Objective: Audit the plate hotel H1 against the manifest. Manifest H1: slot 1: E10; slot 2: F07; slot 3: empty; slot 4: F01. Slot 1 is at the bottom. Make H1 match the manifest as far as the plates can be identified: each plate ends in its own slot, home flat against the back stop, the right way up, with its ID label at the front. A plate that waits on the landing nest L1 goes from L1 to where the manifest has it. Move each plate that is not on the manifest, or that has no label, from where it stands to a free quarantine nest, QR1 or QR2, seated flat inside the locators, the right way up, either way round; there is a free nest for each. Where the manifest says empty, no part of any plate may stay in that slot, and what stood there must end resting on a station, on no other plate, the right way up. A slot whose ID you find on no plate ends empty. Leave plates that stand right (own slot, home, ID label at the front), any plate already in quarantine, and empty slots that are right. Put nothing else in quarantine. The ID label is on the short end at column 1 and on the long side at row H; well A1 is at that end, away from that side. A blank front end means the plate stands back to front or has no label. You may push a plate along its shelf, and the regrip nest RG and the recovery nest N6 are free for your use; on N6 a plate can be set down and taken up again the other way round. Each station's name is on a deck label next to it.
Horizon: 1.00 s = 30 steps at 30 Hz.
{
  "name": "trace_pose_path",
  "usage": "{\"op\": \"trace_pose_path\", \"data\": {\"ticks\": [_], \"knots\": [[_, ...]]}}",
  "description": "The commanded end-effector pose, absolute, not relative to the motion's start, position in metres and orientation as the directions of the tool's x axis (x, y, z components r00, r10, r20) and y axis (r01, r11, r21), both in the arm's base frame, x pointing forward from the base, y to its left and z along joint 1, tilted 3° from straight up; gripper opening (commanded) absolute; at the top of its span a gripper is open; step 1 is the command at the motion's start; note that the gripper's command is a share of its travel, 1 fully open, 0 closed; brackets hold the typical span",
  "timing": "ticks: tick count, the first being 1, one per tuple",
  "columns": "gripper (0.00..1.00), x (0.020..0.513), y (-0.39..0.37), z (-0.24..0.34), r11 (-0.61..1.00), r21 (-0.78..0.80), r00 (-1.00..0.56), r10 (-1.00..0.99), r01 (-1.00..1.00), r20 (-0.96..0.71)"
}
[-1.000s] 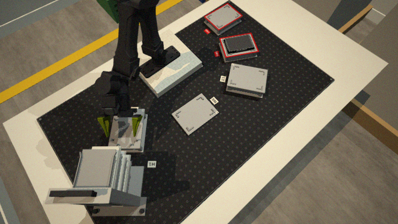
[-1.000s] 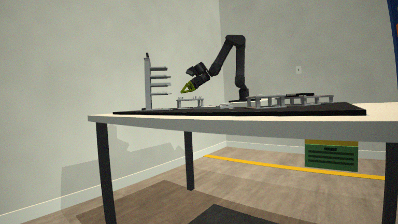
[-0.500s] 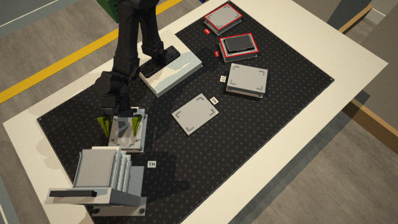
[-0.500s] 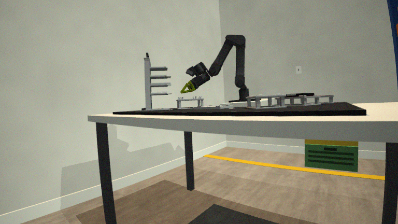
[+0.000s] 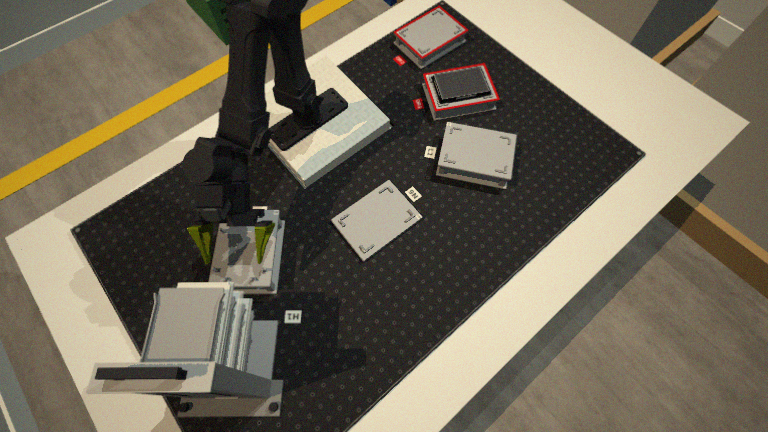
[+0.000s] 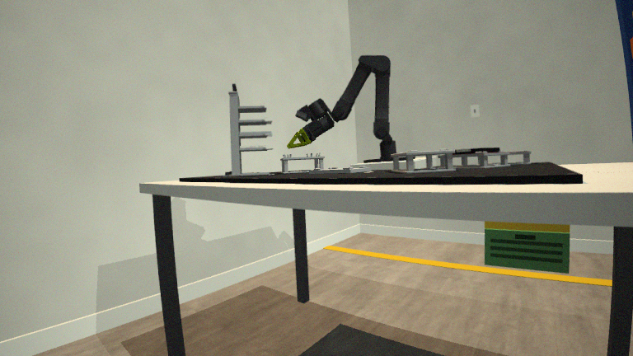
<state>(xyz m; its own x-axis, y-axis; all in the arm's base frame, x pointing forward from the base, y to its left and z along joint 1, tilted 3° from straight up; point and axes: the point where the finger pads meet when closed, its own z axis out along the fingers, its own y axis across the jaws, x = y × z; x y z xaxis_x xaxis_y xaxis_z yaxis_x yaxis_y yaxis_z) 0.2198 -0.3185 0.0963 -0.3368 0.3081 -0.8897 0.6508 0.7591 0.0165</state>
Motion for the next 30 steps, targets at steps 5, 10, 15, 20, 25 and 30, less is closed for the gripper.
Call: {"op": "trace_pose_path", "data": {"ticks": [5,10,15,20,25,30], "knots": [[1.00,0.221,-0.320,0.101,0.759,0.012,-0.332,0.298,0.651,-0.895],[1.00,0.221,-0.320,0.101,0.759,0.012,-0.332,0.298,0.651,-0.895],[1.00,0.215,-0.315,0.100,0.759,0.012,-0.332,0.298,0.651,-0.895],[1.00,0.211,-0.312,0.100,0.759,0.012,-0.332,0.298,0.651,-0.895],[1.00,0.204,-0.306,0.099,0.759,0.012,-0.332,0.299,0.651,-0.895],[1.00,0.198,-0.301,0.099,0.759,0.011,-0.333,0.299,0.651,-0.895]]}}
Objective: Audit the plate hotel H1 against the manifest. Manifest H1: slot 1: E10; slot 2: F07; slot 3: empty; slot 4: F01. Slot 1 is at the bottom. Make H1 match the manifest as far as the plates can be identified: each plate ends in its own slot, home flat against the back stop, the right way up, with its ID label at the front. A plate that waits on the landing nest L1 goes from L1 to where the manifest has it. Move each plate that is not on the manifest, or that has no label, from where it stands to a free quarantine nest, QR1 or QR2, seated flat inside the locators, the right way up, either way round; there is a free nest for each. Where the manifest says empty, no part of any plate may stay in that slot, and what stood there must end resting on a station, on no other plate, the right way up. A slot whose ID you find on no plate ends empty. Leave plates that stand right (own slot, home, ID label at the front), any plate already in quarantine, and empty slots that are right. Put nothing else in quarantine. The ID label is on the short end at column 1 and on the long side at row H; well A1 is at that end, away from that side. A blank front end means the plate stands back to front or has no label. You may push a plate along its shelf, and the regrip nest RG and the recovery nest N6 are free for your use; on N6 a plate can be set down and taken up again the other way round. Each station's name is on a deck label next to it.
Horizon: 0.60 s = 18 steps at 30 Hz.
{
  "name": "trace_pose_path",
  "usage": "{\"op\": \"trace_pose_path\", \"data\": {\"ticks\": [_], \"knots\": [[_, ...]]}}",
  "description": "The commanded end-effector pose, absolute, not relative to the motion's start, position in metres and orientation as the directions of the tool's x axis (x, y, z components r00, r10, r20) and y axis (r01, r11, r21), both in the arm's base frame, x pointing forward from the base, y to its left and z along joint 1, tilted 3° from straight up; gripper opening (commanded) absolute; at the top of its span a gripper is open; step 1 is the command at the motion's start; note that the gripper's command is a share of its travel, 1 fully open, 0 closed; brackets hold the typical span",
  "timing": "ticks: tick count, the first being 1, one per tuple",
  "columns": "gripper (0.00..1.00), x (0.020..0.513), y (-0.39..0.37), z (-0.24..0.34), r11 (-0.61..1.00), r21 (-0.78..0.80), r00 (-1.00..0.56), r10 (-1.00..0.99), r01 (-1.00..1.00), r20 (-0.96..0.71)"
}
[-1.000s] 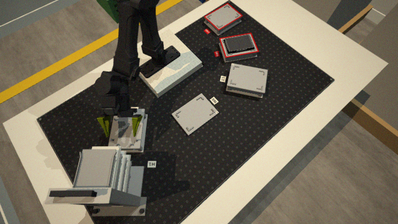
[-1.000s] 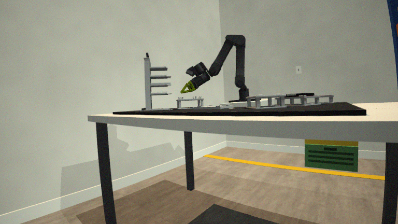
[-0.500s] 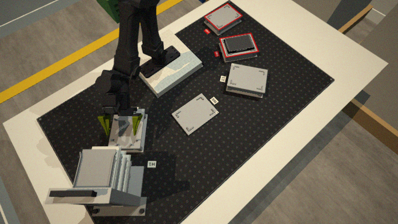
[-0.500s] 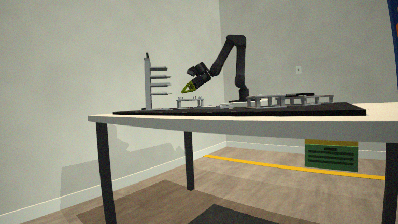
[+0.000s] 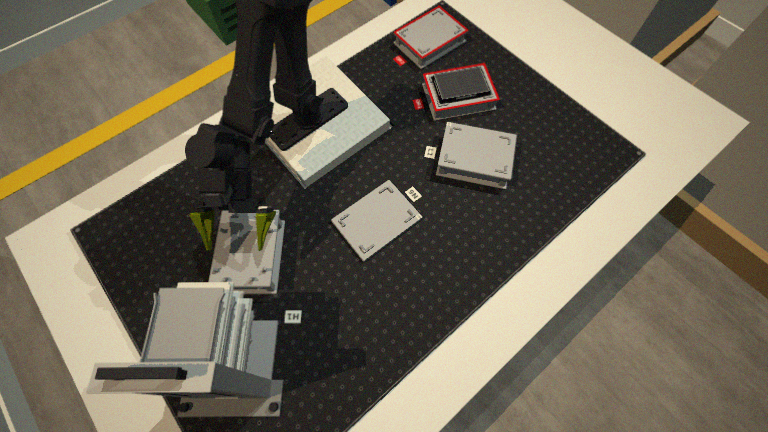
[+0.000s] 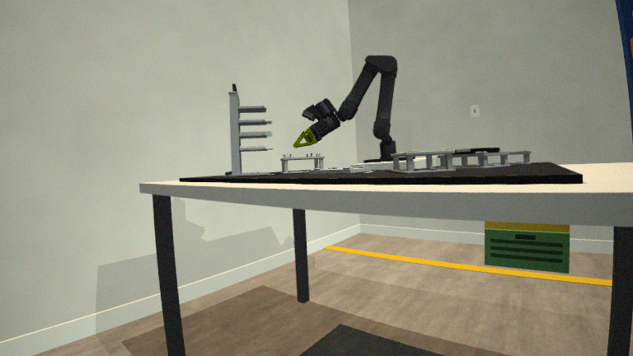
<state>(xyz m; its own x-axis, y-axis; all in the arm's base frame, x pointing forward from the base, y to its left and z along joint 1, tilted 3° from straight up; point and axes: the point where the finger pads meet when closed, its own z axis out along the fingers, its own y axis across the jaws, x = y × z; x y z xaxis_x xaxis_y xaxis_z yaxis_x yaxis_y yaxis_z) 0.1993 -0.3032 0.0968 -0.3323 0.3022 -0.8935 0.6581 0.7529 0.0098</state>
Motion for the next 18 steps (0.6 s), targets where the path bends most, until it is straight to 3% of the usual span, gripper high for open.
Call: {"op": "trace_pose_path", "data": {"ticks": [1,18], "knots": [[1.00,0.197,-0.300,0.100,0.759,0.011,-0.333,0.299,0.651,-0.895],[1.00,0.185,-0.290,0.119,0.759,0.011,-0.333,0.299,0.651,-0.894]]}}
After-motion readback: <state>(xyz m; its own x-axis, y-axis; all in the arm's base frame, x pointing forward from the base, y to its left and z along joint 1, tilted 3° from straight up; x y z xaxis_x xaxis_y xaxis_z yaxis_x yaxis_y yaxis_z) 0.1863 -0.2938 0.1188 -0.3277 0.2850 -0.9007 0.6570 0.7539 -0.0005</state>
